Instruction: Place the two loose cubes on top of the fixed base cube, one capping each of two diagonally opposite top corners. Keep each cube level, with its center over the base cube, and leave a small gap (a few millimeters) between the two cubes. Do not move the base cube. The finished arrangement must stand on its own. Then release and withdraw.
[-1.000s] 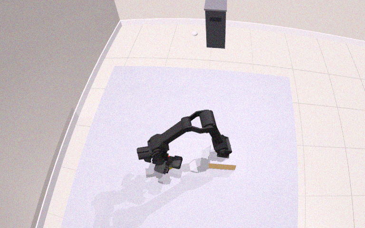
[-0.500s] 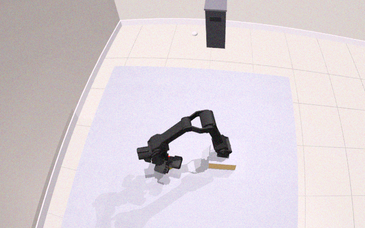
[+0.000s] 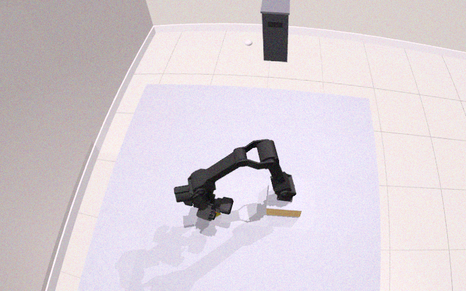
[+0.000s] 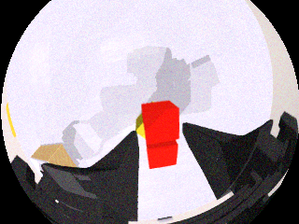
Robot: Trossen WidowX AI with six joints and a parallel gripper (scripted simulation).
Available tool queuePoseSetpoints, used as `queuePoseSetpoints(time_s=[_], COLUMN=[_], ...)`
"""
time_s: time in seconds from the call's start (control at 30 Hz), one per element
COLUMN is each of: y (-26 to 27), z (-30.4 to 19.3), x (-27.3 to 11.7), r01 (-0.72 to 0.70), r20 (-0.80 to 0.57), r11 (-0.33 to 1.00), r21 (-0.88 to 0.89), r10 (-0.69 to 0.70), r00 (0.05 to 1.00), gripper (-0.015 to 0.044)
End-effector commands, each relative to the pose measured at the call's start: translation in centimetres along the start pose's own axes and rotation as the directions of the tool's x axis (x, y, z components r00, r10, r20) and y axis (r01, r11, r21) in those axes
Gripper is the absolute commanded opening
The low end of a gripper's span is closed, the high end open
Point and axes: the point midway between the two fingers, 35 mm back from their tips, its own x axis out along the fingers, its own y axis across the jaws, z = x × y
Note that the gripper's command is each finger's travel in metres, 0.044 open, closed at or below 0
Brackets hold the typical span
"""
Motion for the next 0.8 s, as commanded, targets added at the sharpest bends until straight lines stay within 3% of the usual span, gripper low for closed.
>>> queuePoseSetpoints(time_s=[0.0, 0.77], y=[-0.2, -0.2], z=[0.1, 0.1], x=[-0.8, -3.7], r01=[0.008, 0.008], r20=[0.004, 0.004], r11=[1.0, 1.0], r21=[-0.002, -0.002], r10=[-0.008, -0.008], r00=[1.0, 1.0], gripper=[0.0205, 0.0205])
